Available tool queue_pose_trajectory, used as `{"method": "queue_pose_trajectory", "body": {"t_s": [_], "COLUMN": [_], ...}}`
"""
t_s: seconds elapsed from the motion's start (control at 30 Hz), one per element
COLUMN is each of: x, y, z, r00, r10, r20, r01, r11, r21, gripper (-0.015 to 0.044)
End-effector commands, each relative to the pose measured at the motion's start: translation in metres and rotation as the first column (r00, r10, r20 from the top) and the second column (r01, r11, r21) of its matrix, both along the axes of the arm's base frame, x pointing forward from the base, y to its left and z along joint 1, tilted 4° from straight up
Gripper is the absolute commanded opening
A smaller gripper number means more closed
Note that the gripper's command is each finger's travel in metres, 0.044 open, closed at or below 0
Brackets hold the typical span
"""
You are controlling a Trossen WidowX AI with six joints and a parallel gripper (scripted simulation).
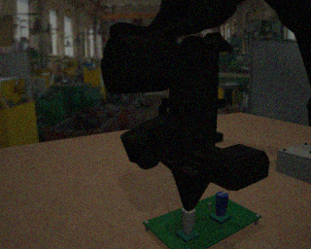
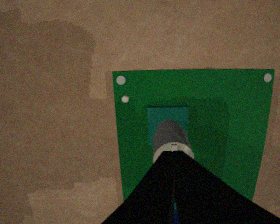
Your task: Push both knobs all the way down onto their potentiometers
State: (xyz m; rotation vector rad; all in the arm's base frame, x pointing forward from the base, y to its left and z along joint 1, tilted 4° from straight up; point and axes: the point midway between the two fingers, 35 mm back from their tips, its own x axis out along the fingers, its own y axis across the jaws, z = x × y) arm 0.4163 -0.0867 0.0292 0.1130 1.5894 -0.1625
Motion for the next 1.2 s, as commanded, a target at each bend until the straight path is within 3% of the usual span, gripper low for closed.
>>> {"method": "queue_pose_trajectory", "body": {"t_s": [0.0,0.43,0.73,0.97,1.17], "x": [0.001,0.001,-0.001,-0.064,-0.131], "y": [-0.001,0.000,0.000,0.008,0.019], "z": [-0.002,0.017,0.013,0.039,0.048], "r00": [1.000,1.000,1.000,1.000,1.000], "r10": [0.001,0.001,0.001,0.001,0.001], "r20": [-0.012,-0.012,-0.015,-0.019,-0.022], "r01": [-0.001,-0.001,-0.001,-0.001,-0.001], "r11": [1.000,1.000,1.000,1.000,1.000], "r21": [-0.002,-0.002,0.002,0.001,0.001], "gripper": [0.0000,0.0000,0.0236,0.0420,0.0440]}}
